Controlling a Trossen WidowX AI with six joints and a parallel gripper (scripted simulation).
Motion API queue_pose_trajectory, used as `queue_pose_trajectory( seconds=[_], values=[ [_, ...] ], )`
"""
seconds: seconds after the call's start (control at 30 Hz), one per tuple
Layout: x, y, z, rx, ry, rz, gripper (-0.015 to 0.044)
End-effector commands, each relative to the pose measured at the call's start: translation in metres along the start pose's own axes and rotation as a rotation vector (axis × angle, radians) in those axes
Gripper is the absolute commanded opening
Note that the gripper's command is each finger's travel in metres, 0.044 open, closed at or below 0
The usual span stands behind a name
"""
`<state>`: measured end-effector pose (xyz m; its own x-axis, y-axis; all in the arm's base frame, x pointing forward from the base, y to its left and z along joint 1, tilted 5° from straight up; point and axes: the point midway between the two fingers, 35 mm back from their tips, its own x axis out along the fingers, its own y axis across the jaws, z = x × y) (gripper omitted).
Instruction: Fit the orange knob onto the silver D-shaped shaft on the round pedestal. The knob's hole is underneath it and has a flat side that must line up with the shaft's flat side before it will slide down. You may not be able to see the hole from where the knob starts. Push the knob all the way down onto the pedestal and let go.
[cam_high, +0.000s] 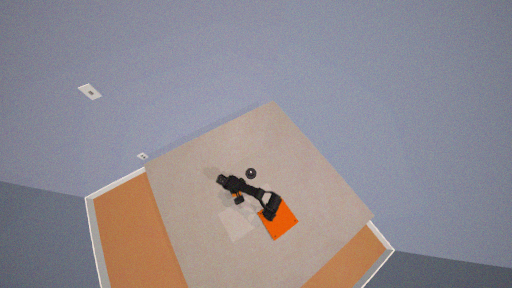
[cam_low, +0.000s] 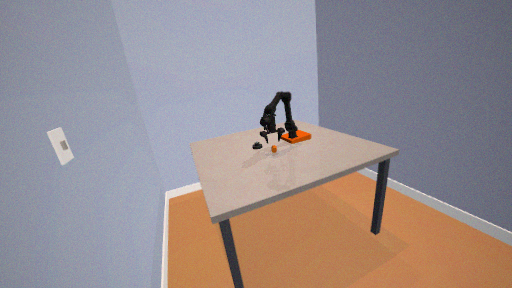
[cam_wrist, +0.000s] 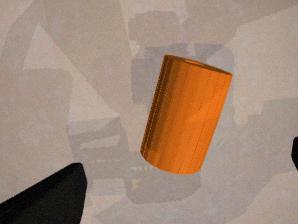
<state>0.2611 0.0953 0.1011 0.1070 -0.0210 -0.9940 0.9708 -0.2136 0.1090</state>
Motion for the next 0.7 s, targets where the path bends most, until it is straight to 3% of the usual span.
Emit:
queue_pose_trajectory(
  seconds=[0.0, 0.47, 0.67],
  values=[
    [-0.0009, 0.0003, -0.0017, -0.375, 0.0, -0.002, 0.044],
    [-0.004, 0.002, -0.0078, -1.751, 0.002, 0.0, 0.044],
    [-0.0049, 0.0024, -0.0096, -2.138, 0.003, 0.001, 0.044]
  ],
)
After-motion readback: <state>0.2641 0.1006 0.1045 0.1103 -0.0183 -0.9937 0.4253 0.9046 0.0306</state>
